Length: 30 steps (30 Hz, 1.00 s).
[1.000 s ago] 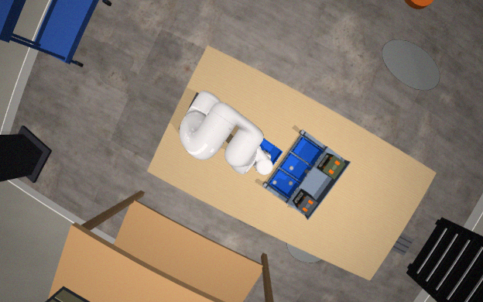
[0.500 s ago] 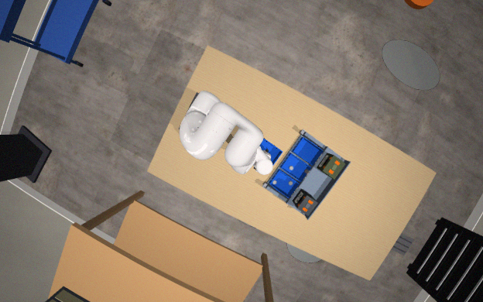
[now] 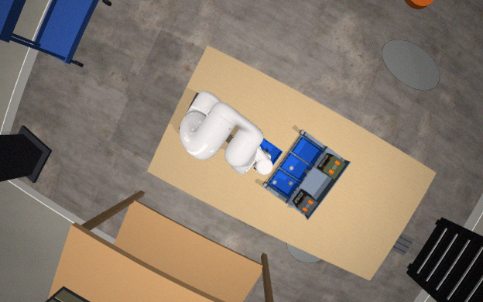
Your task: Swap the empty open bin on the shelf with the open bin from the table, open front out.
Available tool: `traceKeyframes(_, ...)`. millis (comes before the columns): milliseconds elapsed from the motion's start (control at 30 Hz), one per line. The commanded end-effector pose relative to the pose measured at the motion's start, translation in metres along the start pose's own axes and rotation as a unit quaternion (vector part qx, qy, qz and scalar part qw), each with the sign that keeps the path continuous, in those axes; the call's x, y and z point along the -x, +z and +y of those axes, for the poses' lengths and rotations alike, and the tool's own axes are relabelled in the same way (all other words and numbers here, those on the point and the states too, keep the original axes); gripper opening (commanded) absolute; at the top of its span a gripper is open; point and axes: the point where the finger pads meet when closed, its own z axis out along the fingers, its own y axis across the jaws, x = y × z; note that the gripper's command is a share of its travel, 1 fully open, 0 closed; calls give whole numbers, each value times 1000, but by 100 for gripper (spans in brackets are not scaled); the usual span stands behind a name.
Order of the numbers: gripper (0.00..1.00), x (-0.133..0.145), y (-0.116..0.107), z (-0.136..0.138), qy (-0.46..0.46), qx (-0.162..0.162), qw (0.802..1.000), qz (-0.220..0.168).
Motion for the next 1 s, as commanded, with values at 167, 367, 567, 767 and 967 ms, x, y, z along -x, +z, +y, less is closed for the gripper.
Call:
traceKeyframes(167, 26, 1, -1, 0, 0, 0, 1000, -2)
traceKeyframes(367, 26, 1, -1, 0, 0, 0, 1000, -2)
traceKeyframes(567, 26, 1, -3, 0, 0, 0, 1000, -2)
traceKeyframes(767, 26, 1, -6, 0, 0, 0, 1000, -2)
traceKeyframes(967, 26, 1, -9, 0, 0, 0, 1000, -2)
